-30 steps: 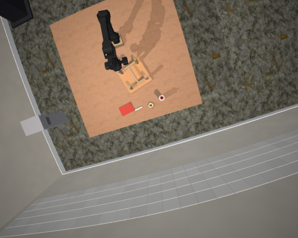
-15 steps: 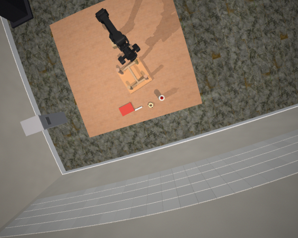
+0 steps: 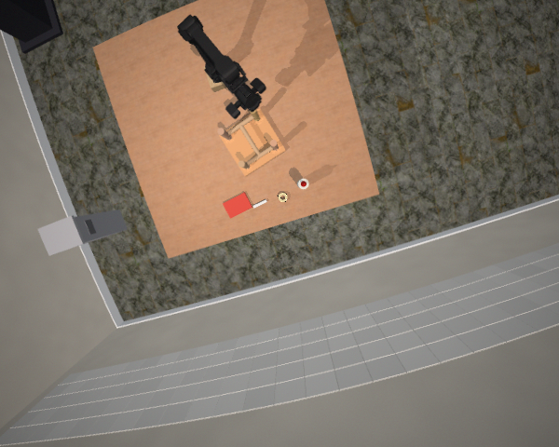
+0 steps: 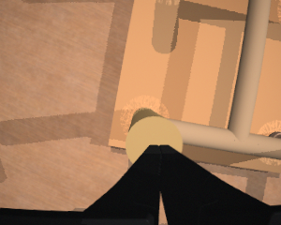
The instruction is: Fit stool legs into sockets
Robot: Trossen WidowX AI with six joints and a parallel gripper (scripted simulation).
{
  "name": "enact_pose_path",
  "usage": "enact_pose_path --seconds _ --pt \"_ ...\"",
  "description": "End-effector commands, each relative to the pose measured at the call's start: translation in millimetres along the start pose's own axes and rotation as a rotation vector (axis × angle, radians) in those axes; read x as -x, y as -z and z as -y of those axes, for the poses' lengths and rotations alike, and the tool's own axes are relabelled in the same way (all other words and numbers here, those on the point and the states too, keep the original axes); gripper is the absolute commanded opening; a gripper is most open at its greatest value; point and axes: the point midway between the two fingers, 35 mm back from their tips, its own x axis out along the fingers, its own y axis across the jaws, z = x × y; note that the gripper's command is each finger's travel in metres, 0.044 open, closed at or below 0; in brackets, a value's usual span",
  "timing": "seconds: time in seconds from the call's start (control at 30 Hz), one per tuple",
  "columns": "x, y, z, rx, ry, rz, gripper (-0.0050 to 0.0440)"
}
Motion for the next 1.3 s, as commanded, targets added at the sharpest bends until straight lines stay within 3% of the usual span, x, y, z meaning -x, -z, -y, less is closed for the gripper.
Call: enact_pose_path --seconds 0.0,1.27 --pt "-10 5 0 -0.002 0.003 -0.003 0.0" --pt "-42 13 0 -0.002 0.003 -0.003 0.0"
